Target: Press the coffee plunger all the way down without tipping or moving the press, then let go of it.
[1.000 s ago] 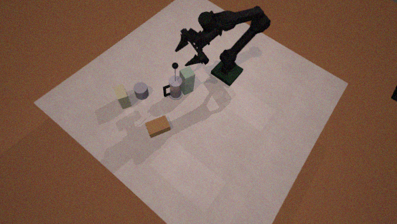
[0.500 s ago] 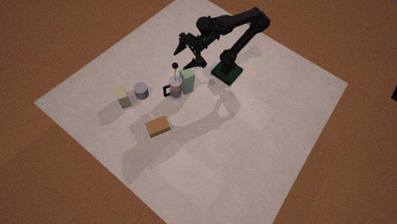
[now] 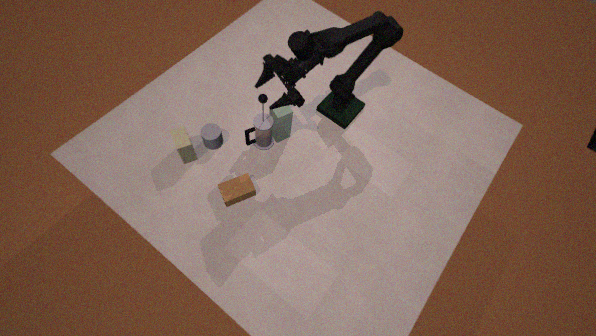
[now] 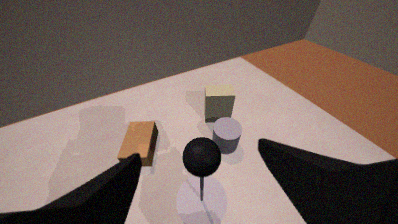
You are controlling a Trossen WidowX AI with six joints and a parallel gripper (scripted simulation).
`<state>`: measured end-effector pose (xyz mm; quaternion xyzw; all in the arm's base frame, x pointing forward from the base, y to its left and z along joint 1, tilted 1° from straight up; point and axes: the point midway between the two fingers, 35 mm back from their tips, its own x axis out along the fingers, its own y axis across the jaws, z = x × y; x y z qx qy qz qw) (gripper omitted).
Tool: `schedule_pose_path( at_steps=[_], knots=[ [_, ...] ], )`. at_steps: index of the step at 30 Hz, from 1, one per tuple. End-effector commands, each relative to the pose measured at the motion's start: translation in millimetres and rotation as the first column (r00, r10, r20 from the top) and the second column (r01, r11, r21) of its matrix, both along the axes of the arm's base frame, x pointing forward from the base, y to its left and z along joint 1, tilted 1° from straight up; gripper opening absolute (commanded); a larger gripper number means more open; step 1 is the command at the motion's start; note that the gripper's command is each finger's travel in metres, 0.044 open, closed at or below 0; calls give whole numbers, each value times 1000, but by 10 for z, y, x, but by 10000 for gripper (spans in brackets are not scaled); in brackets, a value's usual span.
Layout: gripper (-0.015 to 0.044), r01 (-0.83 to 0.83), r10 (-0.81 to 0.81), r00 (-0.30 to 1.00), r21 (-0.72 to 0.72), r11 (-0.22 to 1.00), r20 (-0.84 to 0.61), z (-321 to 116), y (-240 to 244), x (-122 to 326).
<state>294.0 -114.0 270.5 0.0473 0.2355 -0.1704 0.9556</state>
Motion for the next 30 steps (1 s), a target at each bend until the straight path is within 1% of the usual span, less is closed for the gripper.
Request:
schedule_pose_path(
  at_steps=[1, 2, 14, 30],
  knots=[
    [440, 5, -5, 1000, 2, 1000, 2, -33, -20, 46],
    [440, 4, -4, 1000, 2, 1000, 2, -34, -21, 48],
    [125, 4, -4, 1000, 2, 1000, 2, -34, -21, 48],
    [120, 4, -4, 1000, 2, 1000, 2, -88, -25, 61]
  ],
)
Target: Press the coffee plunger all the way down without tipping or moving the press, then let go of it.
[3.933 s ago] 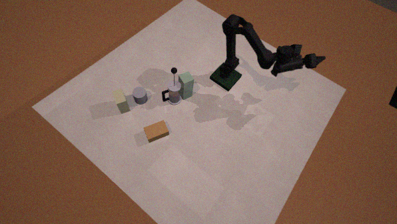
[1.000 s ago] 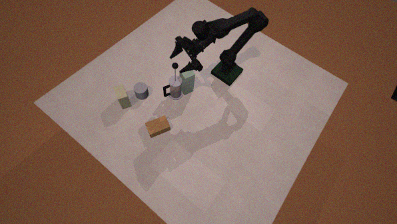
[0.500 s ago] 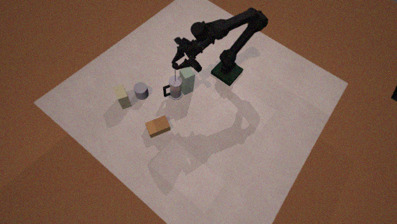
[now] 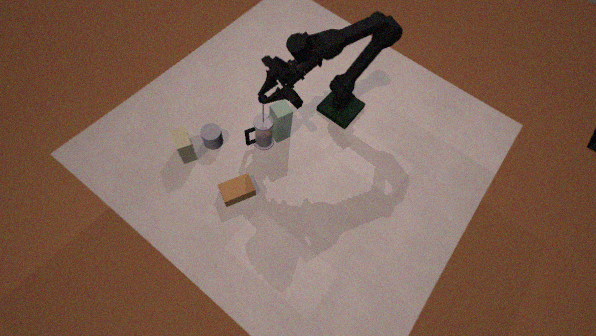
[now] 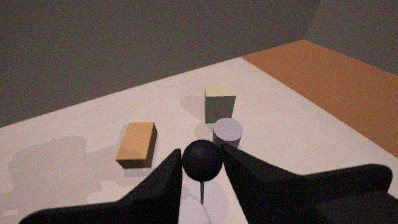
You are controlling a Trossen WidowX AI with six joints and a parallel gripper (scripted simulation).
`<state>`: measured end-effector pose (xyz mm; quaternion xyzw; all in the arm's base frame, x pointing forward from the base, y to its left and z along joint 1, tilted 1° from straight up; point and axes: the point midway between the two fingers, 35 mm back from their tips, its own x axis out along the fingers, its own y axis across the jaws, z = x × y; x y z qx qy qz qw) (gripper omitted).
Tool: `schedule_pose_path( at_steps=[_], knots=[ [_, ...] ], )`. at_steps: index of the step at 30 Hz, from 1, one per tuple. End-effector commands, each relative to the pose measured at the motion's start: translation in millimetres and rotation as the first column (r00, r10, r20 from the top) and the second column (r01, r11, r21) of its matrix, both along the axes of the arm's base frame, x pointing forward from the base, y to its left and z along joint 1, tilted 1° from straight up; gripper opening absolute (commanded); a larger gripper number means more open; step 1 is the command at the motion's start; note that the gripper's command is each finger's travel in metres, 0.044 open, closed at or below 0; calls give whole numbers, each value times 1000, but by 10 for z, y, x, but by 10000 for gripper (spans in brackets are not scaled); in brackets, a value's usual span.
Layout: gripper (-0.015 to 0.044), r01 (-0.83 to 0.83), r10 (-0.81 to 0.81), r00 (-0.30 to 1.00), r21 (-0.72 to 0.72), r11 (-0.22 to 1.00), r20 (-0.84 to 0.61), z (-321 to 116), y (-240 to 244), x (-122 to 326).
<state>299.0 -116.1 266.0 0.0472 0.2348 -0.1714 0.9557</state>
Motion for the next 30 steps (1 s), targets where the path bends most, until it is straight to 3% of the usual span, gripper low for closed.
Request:
schedule_pose_path(
  at_steps=[1, 30],
  knots=[
    [120, 3, -3, 1000, 3, 1000, 0, -59, -6, 14],
    [120, 3, -3, 1000, 3, 1000, 1, -529, -33, 104]
  ],
)
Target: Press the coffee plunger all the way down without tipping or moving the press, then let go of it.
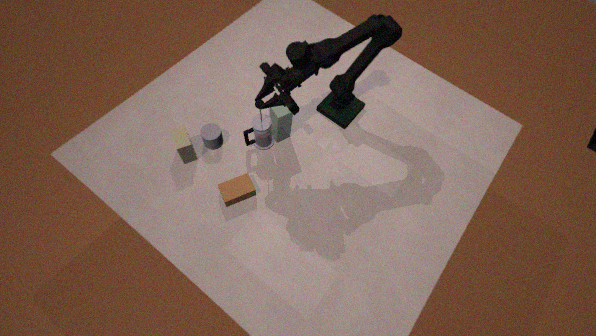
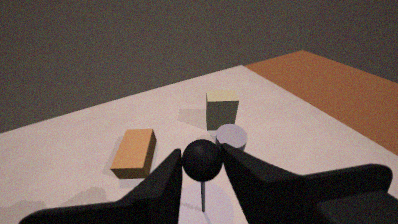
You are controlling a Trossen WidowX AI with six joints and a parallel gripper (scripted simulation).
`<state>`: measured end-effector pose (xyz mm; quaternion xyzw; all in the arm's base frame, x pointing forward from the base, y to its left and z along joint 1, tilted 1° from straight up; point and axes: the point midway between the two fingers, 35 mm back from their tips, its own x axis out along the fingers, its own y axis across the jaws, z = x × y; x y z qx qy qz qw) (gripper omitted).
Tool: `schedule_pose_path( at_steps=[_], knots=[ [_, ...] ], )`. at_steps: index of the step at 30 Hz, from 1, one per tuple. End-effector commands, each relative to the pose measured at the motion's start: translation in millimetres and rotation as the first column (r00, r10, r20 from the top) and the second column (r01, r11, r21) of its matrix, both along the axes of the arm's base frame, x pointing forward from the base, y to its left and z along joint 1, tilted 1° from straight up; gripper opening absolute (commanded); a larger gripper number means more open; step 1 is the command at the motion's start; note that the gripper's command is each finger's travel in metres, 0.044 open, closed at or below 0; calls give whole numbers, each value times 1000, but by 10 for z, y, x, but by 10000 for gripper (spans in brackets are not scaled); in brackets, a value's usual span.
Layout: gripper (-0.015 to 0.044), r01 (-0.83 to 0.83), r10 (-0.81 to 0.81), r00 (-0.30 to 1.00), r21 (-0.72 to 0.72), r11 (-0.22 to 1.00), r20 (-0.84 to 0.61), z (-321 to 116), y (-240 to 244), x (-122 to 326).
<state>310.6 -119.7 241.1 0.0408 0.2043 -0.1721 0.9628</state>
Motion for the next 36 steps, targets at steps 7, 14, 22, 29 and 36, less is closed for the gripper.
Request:
schedule_pose_path(
  at_steps=[7, 14, 22, 29, 36],
  knots=[
    [120, 4, -3, 998, 26, 1000, -58, -395, 0, 4],
    [120, 4, -3, 998, 26, 1000, -58, -509, -4, 20],
    [120, 4, -3, 998, 26, 1000, -58, -638, -8, 41],
    [120, 4, -3, 998, 26, 1000, -58, -742, -18, 78],
    [120, 4, -3, 998, 26, 1000, -57, -758, -36, 135]
  ],
)
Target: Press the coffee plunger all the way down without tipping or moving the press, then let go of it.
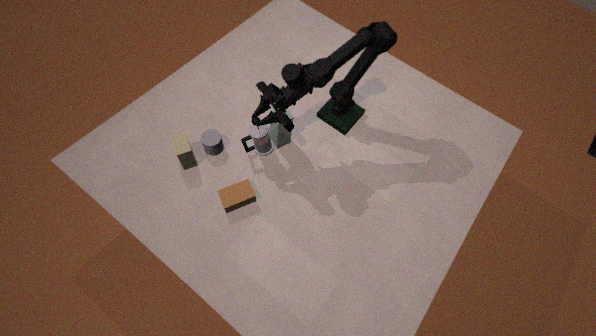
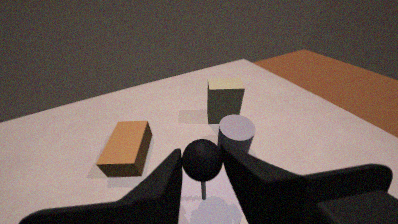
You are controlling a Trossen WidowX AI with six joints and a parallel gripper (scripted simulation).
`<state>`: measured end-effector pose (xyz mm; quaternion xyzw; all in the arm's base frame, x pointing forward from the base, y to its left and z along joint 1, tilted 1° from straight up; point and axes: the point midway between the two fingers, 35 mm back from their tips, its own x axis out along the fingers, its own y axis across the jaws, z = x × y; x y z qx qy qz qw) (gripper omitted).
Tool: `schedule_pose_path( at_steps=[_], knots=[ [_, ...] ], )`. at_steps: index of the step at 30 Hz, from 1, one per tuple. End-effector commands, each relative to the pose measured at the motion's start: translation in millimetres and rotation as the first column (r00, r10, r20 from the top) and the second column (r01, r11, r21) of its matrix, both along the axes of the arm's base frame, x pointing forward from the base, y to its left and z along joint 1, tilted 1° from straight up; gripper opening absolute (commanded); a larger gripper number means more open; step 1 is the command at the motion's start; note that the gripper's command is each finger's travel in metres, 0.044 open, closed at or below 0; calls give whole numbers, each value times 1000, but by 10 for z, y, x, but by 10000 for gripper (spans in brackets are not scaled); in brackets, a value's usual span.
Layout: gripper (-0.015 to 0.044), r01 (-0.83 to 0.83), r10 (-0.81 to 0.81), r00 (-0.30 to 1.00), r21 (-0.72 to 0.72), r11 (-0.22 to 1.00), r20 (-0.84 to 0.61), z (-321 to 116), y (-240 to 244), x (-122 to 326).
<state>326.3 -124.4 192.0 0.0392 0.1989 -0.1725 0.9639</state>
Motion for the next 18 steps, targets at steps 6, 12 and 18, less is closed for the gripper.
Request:
schedule_pose_path(
  at_steps=[6, 12, 18],
  knots=[
    [120, 4, -2, 998, 31, 1000, -67, -255, 0, 8],
    [120, 4, -2, 998, 31, 1000, -67, -246, -6, 26],
    [120, 4, -2, 998, 31, 1000, -67, -236, -11, 40]
  ],
)
